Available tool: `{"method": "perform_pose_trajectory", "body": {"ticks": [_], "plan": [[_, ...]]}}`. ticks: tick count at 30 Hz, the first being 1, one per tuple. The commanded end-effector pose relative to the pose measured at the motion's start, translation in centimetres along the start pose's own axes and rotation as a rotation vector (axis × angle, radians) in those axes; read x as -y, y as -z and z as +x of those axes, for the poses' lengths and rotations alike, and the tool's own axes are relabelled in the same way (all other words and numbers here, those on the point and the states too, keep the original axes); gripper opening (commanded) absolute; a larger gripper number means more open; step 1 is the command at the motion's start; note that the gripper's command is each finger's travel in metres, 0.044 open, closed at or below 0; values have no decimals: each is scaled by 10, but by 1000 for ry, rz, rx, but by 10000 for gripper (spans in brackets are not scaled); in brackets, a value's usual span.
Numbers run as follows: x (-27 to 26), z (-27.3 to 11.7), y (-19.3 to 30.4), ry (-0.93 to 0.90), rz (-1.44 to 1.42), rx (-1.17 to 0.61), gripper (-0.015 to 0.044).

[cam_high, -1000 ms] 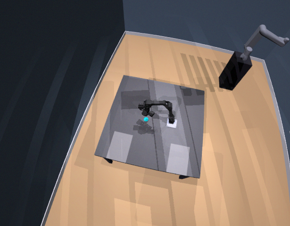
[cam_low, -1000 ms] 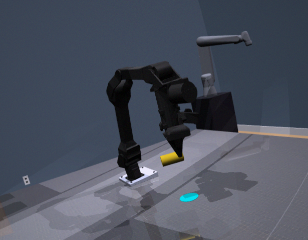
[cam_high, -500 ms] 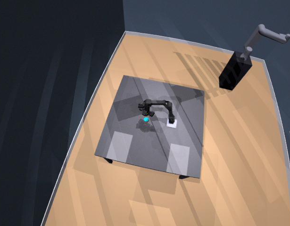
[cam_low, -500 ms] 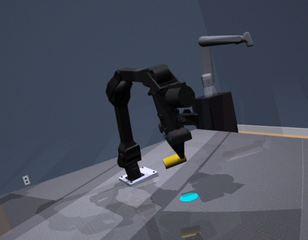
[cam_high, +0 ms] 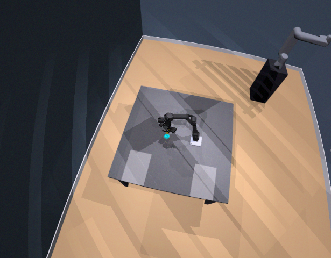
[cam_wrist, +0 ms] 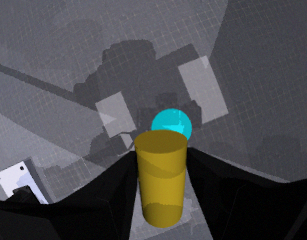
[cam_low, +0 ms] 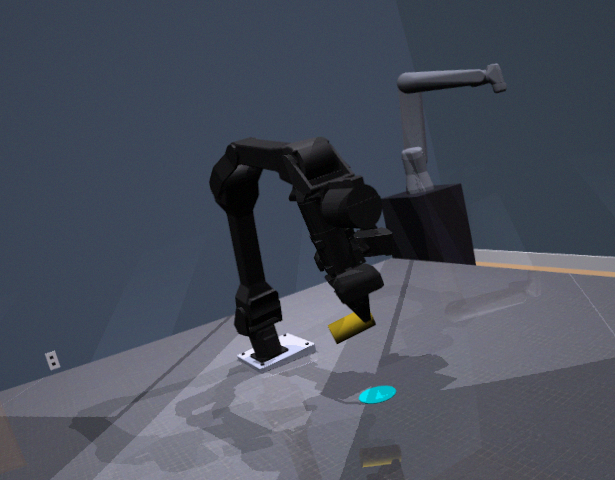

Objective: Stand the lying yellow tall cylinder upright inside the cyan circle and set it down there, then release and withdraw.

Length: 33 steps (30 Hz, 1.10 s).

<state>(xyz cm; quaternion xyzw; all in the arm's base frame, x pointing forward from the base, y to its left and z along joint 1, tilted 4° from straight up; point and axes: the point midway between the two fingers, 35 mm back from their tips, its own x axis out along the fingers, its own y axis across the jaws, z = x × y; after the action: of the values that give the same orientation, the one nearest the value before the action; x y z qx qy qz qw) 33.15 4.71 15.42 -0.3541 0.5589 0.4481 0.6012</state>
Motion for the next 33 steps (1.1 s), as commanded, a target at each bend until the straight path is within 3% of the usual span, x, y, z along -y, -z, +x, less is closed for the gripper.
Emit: {"method": "perform_pose_trajectory", "body": {"ticks": [1, 33], "plan": [[-1, 4, 1, -23, -5, 25, 105], [-6, 17, 2, -113, -34, 231, 105]]}}
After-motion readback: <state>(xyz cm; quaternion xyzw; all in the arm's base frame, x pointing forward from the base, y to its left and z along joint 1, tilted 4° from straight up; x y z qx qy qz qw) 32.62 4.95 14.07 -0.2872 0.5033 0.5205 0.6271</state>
